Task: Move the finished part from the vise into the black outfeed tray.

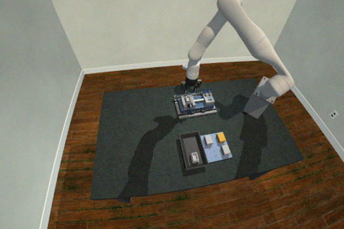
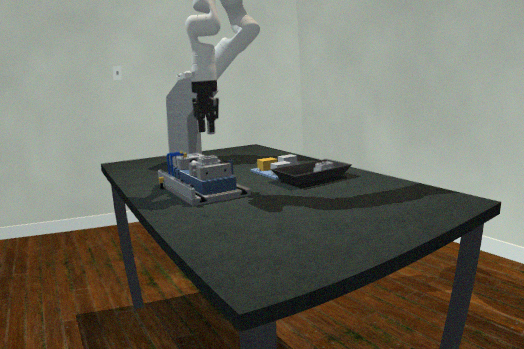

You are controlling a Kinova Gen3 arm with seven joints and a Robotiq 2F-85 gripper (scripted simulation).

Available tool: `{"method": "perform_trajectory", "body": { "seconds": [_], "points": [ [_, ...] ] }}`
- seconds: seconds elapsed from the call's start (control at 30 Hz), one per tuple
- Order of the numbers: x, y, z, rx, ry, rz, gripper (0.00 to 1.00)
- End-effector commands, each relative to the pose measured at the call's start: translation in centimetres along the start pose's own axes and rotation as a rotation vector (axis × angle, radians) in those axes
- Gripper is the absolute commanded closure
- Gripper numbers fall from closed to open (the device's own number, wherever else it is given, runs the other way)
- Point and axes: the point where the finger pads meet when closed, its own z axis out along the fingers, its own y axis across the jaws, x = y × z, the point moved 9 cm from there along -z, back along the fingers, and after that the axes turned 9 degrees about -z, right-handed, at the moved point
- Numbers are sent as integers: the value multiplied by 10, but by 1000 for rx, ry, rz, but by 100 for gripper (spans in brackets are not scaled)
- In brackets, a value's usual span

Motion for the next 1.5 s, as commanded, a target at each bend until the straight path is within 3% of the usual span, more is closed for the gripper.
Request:
{"method": "perform_trajectory", "body": {
  "seconds": [0.0,0.5,1.47],
  "points": [
    [0,0,0,1,1,0,33],
    [1,0,10,1,2,0,33],
    [2,-1,56,1,2,0,33]
  ]
}}
